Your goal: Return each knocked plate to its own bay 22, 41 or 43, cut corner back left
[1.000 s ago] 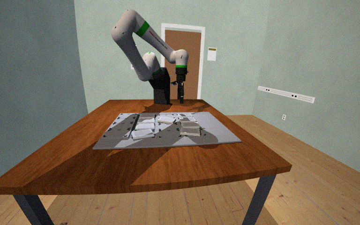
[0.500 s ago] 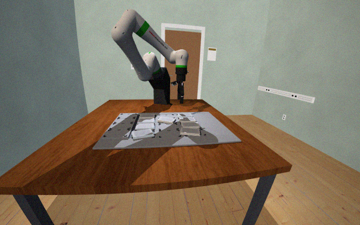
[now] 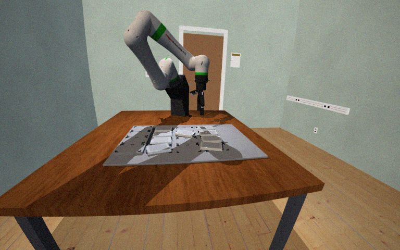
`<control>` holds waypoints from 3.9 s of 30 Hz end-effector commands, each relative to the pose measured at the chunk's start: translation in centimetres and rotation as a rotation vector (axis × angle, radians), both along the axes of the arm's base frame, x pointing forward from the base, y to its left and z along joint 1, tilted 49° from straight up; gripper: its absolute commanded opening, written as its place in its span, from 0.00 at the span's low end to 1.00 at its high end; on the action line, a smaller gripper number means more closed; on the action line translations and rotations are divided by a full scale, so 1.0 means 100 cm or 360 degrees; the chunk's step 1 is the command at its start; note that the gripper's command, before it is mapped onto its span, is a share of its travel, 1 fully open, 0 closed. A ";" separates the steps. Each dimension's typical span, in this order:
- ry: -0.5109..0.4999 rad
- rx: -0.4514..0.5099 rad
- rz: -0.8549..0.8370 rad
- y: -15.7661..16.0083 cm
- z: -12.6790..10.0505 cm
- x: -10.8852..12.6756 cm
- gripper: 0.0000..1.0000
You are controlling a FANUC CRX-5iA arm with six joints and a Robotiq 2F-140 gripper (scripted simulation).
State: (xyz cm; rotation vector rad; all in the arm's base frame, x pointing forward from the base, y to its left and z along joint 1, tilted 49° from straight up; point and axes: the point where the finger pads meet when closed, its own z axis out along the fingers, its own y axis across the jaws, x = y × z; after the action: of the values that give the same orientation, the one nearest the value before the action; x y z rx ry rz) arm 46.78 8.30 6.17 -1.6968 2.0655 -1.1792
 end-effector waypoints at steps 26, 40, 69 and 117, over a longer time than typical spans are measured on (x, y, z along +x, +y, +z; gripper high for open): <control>-0.0001 0.0001 0.0001 -0.053 0.019 -0.018 1.00; -0.0001 0.0000 0.0001 -0.097 0.034 -0.033 1.00; 0.0000 0.0000 0.0000 -0.187 0.064 -0.064 1.00; 0.0000 0.0000 0.0000 -0.295 0.101 -0.101 1.00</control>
State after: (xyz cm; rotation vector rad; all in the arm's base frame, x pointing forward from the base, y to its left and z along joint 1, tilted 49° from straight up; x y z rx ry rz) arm 36.66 -21.20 16.34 -1.7084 2.0793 -1.1509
